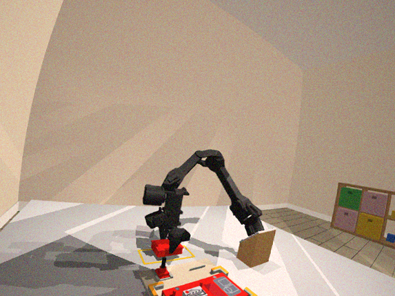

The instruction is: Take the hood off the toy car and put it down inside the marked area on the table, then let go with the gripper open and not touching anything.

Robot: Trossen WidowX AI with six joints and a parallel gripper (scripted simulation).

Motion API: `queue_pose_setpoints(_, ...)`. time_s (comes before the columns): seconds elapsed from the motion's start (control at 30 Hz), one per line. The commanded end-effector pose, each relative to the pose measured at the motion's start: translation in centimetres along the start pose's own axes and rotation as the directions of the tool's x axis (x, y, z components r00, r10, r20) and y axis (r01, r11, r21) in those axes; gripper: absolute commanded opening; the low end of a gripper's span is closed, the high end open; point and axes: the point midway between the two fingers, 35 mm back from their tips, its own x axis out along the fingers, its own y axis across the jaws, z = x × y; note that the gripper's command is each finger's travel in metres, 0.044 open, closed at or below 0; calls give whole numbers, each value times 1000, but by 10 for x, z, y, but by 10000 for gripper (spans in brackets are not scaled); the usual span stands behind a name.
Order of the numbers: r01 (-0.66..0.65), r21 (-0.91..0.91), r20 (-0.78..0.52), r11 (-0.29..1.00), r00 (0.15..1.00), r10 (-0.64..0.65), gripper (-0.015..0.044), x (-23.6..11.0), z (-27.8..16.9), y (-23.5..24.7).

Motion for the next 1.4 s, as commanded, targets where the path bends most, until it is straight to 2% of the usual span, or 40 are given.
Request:
queue_pose_setpoints(0.0,2,-8,-7,1000,1000,-2,0,3,-2,1)
queue_pose_setpoints(0.87,3,-8,-7,1000,1000,-3,0,15,-3,1)
queue_pose_setpoints(1.37,4,0,-1,1000,1000,-4,394,13,0,-1)
